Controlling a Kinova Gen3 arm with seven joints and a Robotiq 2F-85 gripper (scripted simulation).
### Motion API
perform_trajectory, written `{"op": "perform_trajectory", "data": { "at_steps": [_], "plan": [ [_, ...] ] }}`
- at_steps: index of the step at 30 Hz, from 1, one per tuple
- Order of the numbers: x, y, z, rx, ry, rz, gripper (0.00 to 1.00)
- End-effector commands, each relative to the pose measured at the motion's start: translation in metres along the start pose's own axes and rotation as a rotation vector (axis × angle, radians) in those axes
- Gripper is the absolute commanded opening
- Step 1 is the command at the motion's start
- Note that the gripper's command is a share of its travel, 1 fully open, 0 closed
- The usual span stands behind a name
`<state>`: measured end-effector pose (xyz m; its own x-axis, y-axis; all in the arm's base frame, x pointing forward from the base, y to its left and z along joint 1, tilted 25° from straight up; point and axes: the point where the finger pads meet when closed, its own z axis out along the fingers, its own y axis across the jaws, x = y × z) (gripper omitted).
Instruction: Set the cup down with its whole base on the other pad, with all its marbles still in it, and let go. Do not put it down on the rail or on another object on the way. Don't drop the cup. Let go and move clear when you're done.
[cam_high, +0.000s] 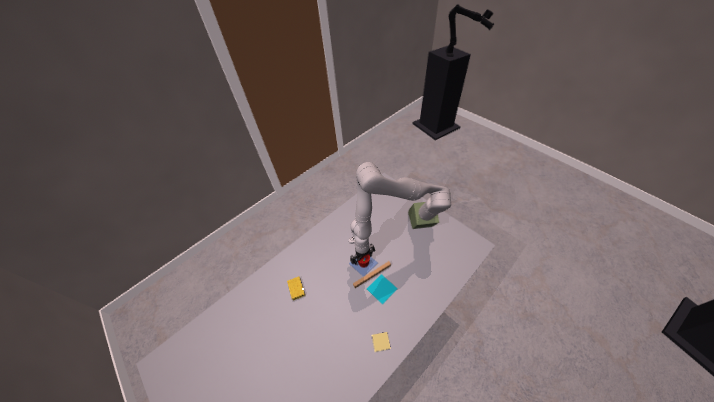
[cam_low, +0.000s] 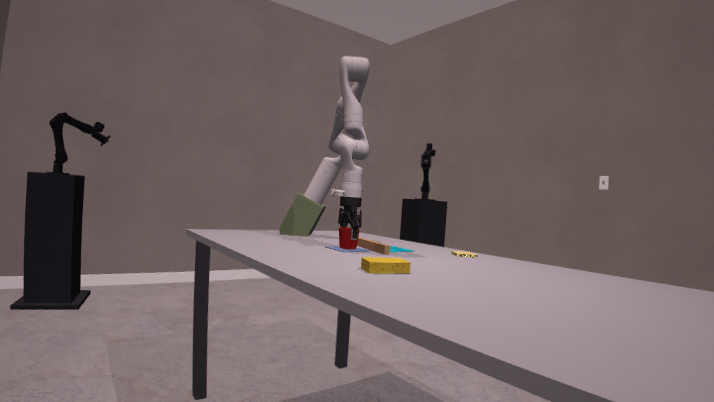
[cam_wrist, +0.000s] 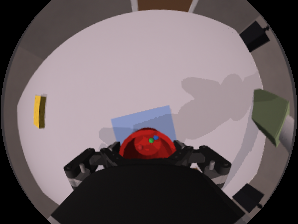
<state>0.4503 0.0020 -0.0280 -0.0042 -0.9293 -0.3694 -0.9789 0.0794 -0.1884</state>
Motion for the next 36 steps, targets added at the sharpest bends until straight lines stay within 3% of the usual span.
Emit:
{"op": "perform_trajectory", "data": {
  "at_steps": [1,36],
  "plan": [
    [-0.0016,0.0007,0.0018,-0.003,-0.002,-0.002,1.00],
    [-0.0016,0.0007,0.0018,-0.003,-0.002,-0.002,0.95]
  ]
}}
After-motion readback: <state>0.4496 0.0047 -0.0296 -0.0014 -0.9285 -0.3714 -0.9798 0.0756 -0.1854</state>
